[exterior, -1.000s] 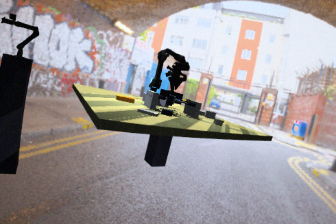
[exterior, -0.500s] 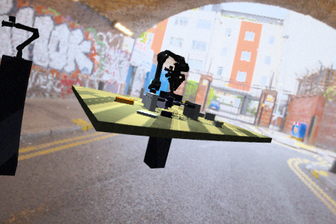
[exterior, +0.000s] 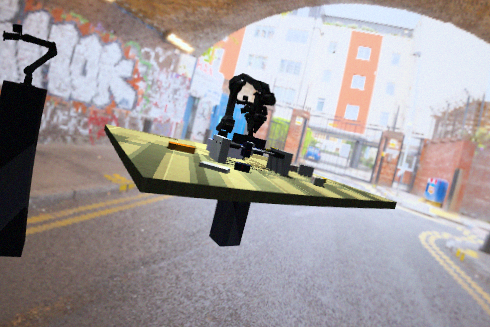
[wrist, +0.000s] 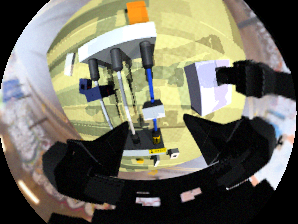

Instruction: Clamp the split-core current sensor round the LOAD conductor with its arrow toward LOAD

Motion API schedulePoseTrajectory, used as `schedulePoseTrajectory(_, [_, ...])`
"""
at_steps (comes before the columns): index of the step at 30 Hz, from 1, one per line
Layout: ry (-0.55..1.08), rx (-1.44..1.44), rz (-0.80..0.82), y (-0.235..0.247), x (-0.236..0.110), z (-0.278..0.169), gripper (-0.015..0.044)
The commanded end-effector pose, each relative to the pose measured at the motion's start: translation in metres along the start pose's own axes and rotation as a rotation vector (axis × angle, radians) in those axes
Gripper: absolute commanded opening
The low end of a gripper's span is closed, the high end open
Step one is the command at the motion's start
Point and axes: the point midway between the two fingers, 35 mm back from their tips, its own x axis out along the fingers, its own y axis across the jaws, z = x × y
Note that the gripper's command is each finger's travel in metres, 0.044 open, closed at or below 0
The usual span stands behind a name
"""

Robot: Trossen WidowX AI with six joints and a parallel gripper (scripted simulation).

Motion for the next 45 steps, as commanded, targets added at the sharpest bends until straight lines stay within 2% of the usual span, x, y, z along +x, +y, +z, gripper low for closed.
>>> schedulePoseTrajectory(1, [0.004,0.003,-0.003,-0.001,0.000,-0.001,0.0440])
schedulePoseTrajectory(12, [-0.029,-0.032,-0.003,-0.005,0.002,-0.003,0.0440])
schedulePoseTrajectory(22, [-0.470,-0.542,0.082,-0.070,0.021,-0.031,0.0440])
schedulePoseTrajectory(27, [-0.680,-0.814,0.219,-0.092,0.020,-0.040,0.0440])
schedulePoseTrajectory(33, [-0.893,-1.128,0.461,-0.113,0.011,-0.053,0.0440])
schedulePoseTrajectory(40, [-0.915,-1.163,0.495,-0.115,0.010,-0.055,0.0440])
schedulePoseTrajectory(45, [-0.892,-1.134,0.457,-0.114,0.012,-0.054,0.0440])
